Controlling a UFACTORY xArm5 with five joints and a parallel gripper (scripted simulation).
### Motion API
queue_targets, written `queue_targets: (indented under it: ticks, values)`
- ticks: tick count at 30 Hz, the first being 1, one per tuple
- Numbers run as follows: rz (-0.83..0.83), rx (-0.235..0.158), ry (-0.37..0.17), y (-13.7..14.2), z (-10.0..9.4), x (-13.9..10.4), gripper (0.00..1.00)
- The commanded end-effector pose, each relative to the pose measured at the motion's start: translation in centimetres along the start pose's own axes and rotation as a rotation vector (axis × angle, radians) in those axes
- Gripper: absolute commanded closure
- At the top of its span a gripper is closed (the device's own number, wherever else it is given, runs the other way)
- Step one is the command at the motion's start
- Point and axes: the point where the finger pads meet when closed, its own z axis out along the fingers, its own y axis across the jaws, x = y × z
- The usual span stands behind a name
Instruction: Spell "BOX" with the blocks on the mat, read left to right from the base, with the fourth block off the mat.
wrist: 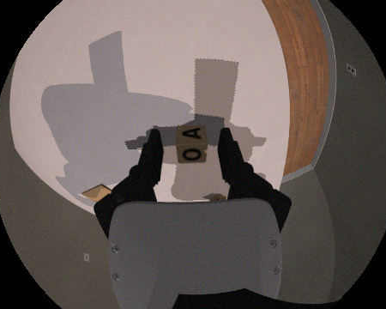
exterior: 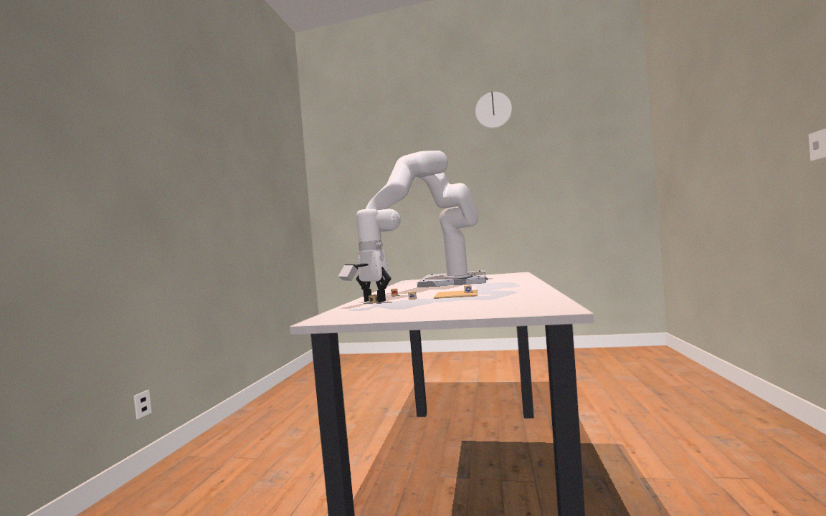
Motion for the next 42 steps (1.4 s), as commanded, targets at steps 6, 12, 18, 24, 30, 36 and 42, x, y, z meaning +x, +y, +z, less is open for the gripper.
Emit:
queue_targets:
  ticks: [6,12,18,24,30,36,42]
  values:
    - [0.000,0.000,0.004,0.00,-0.14,0.15,0.37]
    - [0.000,0.000,0.004,0.00,-0.14,0.15,0.37]
    - [0.000,0.000,0.004,0.00,-0.14,0.15,0.37]
    - [0.000,0.000,0.004,0.00,-0.14,0.15,0.37]
    - [0.000,0.000,0.004,0.00,-0.14,0.15,0.58]
    - [0.000,0.000,0.004,0.00,-0.14,0.15,0.58]
    - [0.000,0.000,0.004,0.00,-0.14,0.15,0.58]
